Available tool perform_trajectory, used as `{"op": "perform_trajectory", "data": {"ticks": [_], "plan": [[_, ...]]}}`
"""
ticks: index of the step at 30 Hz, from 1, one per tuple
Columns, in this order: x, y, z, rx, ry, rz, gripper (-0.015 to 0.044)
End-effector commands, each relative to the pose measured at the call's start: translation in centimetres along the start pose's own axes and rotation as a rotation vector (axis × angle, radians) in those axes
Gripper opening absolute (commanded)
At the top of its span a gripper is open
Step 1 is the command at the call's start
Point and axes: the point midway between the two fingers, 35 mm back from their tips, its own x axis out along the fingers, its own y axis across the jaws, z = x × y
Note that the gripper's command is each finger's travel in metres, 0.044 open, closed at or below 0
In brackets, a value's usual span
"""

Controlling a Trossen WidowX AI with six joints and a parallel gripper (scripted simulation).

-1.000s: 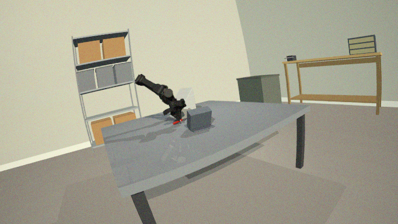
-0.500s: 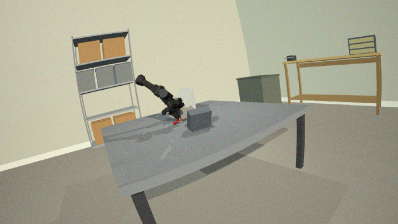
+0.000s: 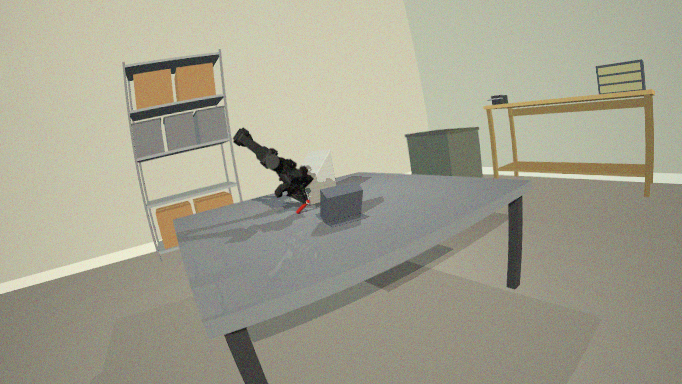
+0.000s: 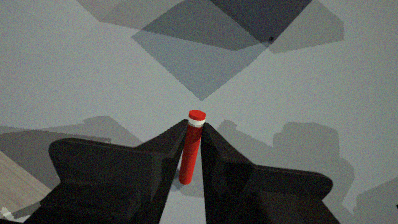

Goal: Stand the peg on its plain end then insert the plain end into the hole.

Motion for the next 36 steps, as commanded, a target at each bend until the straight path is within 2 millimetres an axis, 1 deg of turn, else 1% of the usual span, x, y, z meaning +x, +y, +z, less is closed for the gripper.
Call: {"op": "perform_trajectory", "data": {"ticks": [1, 36], "plan": [[-0.3, 0.0, -0.2, -0.001, -0.041, -0.005, 0.0049], [-2.2, 0.0, -1.7, -0.004, -0.343, -0.005, 0.0049]]}}
